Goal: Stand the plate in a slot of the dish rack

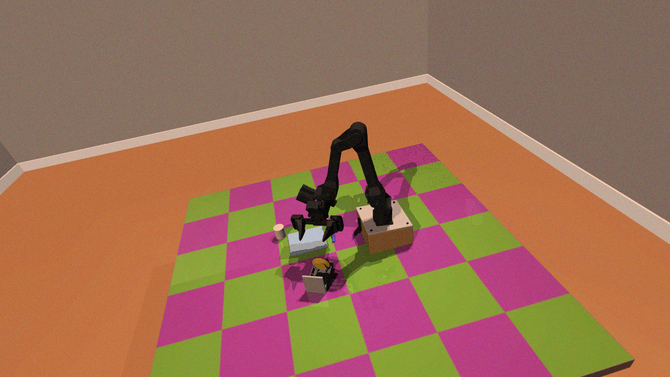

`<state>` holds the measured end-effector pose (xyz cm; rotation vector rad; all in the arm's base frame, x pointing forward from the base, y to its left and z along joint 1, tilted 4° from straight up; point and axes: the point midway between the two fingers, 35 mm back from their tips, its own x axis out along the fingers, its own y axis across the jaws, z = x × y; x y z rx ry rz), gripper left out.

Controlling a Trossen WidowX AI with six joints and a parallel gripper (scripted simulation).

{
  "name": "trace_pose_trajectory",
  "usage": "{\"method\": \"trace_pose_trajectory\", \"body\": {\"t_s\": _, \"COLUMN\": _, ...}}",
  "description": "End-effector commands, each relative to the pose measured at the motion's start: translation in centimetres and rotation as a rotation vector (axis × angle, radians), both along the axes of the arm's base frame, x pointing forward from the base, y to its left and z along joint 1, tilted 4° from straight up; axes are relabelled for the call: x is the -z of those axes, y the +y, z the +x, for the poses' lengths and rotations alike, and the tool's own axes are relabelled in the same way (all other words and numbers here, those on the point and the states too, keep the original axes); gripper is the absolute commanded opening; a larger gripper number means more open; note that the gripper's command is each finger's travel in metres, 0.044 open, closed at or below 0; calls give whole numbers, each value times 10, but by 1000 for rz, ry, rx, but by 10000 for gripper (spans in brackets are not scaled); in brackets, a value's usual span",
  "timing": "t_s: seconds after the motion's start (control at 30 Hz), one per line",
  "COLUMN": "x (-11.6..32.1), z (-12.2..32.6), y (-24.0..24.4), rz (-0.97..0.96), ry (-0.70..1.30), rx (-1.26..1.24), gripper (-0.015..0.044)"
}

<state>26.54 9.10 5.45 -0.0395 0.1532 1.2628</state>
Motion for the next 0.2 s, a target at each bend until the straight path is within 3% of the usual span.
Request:
{"method": "trace_pose_trajectory", "body": {"t_s": 0.0, "x": 0, "z": 7, "y": -2, "rz": -35, "ry": 57, "rx": 24, "gripper": 400}}
{"method": "trace_pose_trajectory", "body": {"t_s": 0.17, "x": 4, "z": 21, "y": -6, "rz": -115, "ry": 196, "rx": 83, "gripper": 400}}
